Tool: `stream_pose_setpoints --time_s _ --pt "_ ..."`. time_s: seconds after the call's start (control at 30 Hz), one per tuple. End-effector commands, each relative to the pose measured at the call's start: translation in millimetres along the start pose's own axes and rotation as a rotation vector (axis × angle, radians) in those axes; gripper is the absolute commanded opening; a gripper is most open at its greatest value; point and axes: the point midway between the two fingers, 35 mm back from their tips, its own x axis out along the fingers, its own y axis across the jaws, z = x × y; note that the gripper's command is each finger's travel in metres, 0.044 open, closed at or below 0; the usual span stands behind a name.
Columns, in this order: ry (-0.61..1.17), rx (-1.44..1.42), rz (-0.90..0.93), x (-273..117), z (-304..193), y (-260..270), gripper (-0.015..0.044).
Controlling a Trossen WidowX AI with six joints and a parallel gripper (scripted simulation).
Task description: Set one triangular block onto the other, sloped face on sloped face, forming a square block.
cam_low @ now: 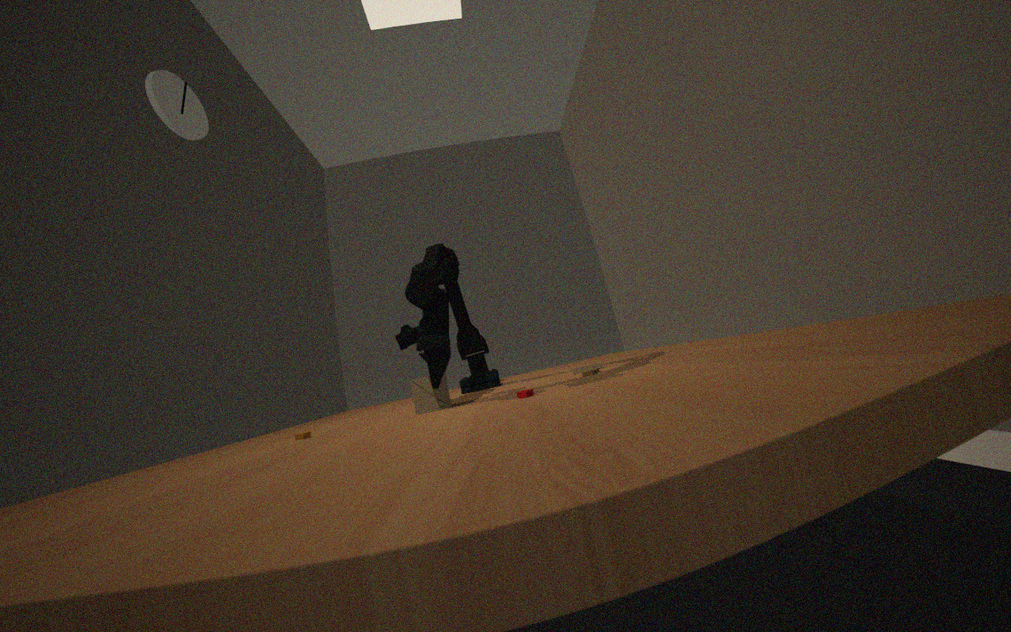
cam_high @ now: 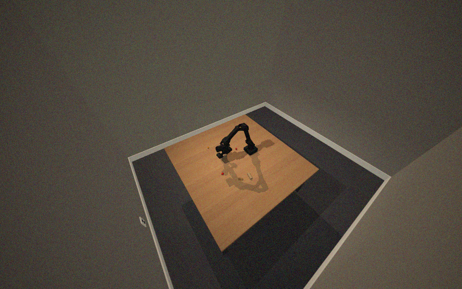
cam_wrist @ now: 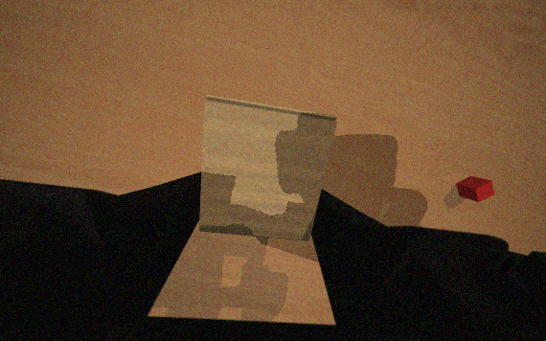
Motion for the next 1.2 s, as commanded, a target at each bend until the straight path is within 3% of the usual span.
stream_pose_setpoints --time_s 0.0,0.9,1.17 --pt "0.002 -0.007 0.001 0.7 -0.3 0.5 0.0" --pt "0.002 -0.006 -0.002 2.2 0.1 0.5 0.0" --pt "0.0 0.0 -0.002 1.9 0.3 0.1 0.021"
